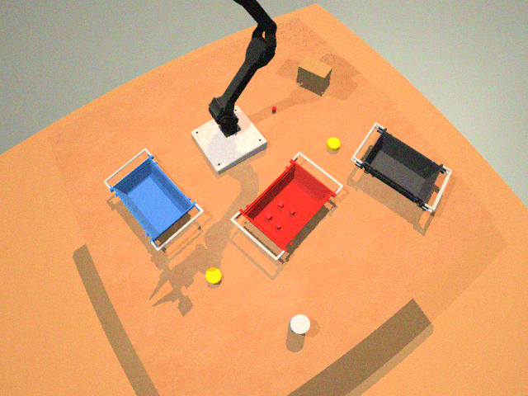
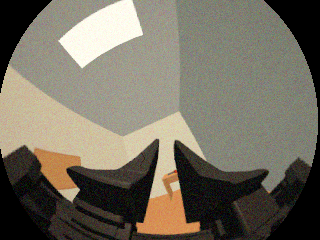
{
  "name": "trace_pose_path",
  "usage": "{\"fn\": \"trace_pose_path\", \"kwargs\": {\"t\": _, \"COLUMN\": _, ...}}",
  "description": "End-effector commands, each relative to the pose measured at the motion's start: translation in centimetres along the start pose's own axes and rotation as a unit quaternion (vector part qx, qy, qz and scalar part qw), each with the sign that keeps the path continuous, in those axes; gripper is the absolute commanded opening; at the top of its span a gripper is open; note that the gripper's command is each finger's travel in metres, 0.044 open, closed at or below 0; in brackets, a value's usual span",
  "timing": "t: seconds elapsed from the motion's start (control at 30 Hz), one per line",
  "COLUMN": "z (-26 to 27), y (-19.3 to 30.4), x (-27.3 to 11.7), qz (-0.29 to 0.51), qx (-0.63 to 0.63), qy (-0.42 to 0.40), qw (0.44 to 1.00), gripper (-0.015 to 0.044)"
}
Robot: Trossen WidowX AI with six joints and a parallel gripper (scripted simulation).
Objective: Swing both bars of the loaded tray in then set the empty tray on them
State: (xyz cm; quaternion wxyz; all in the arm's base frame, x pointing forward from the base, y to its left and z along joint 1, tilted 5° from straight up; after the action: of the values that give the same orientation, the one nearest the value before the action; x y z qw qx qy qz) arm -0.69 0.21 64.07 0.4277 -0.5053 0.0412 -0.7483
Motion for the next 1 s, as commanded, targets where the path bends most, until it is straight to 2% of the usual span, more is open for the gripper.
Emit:
{"fn": "trace_pose_path", "kwargs": {"t": 0.0, "z": -2.1, "y": 4.1, "x": 2.8, "qz": 0.091, "qx": 0.018, "qy": 0.011, "qw": 0.996, "gripper": 0.0084}}
{"fn": "trace_pose_path", "kwargs": {"t": 0.2, "z": -3.3, "y": 11.4, "x": 5.1, "qz": 0.240, "qx": 0.045, "qy": 0.002, "qw": 0.970, "gripper": 0.0084}}
{"fn": "trace_pose_path", "kwargs": {"t": 0.37, "z": -2.8, "y": 18.1, "x": 5.2, "qz": 0.365, "qx": 0.056, "qy": -0.019, "qw": 0.929, "gripper": 0.0084}}
{"fn": "trace_pose_path", "kwargs": {"t": 0.5, "z": -1.6, "y": 21.9, "x": 4.5, "qz": 0.416, "qx": 0.076, "qy": -0.043, "qw": 0.905, "gripper": 0.0084}}
{"fn": "trace_pose_path", "kwargs": {"t": 0.73, "z": 1.8, "y": 30.1, "x": 0.8, "qz": 0.565, "qx": 0.063, "qy": -0.085, "qw": 0.818, "gripper": 0.0084}}
{"fn": "trace_pose_path", "kwargs": {"t": 0.97, "z": 6.2, "y": 36.4, "x": -5.9, "qz": 0.691, "qx": 0.025, "qy": -0.144, "qw": 0.708, "gripper": 0.0084}}
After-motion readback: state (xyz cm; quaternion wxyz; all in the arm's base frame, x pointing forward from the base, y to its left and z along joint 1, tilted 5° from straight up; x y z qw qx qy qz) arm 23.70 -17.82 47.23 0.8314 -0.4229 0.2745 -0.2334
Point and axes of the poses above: the point midway between the two fingers, 35 mm back from their tips, its own x axis out along the fingers, its own z axis across the jaws, y = z × x, the point moved 8 cm from there along -x, back along the fingers, and after that the axes turned 11 degrees about x, right-handed, at the moved point
